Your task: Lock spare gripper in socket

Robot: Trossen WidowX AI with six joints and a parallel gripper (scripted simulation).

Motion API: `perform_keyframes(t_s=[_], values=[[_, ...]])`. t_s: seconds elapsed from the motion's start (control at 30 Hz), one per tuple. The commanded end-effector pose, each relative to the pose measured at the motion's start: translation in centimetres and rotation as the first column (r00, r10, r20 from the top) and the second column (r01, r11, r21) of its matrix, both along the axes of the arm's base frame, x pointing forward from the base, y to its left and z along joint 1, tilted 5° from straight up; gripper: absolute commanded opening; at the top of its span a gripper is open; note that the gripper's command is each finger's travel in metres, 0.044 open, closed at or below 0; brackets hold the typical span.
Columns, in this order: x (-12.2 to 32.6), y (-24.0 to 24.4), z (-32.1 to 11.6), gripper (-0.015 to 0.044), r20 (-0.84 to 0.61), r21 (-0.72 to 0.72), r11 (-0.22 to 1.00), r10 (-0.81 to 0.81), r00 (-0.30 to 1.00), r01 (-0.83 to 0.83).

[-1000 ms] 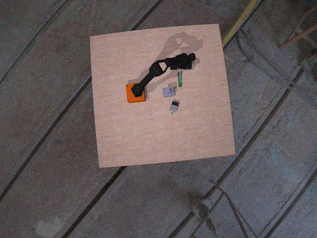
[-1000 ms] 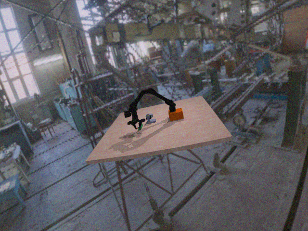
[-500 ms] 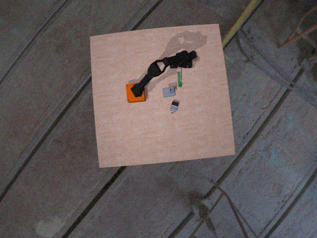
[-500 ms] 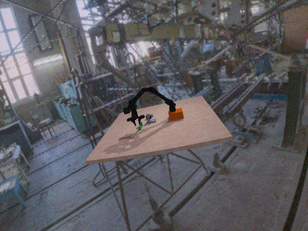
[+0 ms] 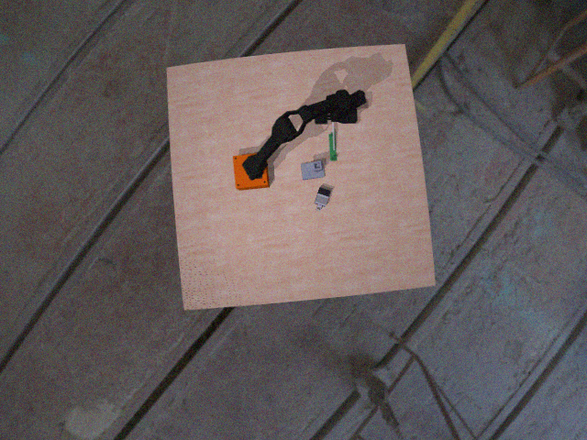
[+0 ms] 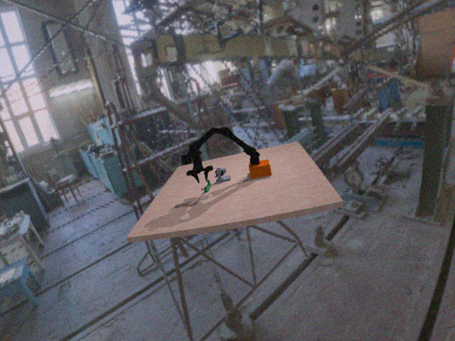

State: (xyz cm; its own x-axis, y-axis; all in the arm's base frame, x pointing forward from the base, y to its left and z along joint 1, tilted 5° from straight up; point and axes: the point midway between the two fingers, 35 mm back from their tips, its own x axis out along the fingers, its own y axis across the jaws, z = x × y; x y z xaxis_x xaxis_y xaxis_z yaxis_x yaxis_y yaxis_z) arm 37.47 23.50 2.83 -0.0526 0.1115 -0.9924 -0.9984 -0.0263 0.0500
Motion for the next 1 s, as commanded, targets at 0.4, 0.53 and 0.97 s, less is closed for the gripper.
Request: perform_keyframes(t_s=[0.4,0.53,0.97], values=[[1.4,-5.8,3.9,0.018,0.031,-0.01,1.0,0.004,1.0,-0.004],[1.3,-6.1,-0.6,0.018,0.031,-0.01,1.0,0.004,1.0,-0.004],[1.2,-6.2,-2.7,0.018,0.031,-0.01,1.0,0.004,1.0,-0.004]])
